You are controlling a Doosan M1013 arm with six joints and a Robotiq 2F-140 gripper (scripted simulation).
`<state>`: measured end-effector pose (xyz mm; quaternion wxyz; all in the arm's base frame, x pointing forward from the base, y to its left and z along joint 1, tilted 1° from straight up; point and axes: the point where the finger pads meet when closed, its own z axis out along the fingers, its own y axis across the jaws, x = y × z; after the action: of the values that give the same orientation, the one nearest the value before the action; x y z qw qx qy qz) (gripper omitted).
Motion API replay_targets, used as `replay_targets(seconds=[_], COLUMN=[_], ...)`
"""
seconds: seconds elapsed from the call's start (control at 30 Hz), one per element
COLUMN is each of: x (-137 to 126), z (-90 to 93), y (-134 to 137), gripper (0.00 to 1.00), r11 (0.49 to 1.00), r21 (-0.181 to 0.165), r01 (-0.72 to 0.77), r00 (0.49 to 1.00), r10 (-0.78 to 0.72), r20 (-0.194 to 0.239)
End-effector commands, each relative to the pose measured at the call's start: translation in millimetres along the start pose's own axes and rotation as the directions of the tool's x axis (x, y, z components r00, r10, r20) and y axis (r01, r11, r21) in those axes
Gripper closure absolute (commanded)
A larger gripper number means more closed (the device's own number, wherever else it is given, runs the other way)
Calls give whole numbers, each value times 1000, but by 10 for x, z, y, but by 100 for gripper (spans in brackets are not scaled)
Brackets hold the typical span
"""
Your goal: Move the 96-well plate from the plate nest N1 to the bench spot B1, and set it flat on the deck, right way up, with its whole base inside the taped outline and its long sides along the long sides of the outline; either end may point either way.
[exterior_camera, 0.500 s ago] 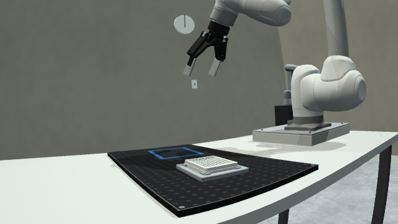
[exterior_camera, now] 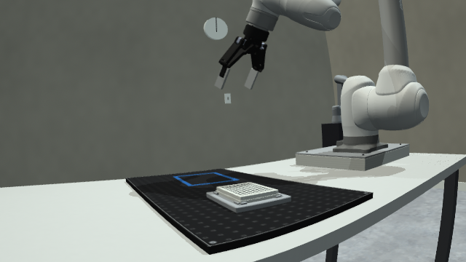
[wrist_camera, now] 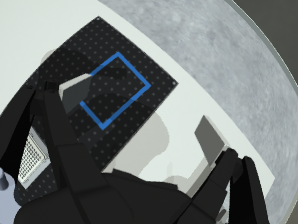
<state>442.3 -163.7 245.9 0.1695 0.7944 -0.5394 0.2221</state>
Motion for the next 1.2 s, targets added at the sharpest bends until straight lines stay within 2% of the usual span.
replay_targets(seconds=[0.0, 0.2, 0.53, 0.6, 0.93, 1.1, 1.17], x=[0, -127, -359, -359, -615, -755, -755], z=[0, 33, 84, 84, 129, 150, 150], y=[0, -179, -486, -486, -799, -960, -960], gripper=[0, 0, 0, 0, 0, 0, 0], r11=[1000, 987, 900, 900, 729, 620, 620], r21=[0, 13, 60, 60, 133, 175, 175], r01=[0, 162, 432, 432, 671, 765, 765], r00=[1000, 986, 896, 896, 722, 612, 612], r10=[0, -162, -436, -436, -684, -784, -784], r20=[0, 35, 84, 84, 105, 101, 101])
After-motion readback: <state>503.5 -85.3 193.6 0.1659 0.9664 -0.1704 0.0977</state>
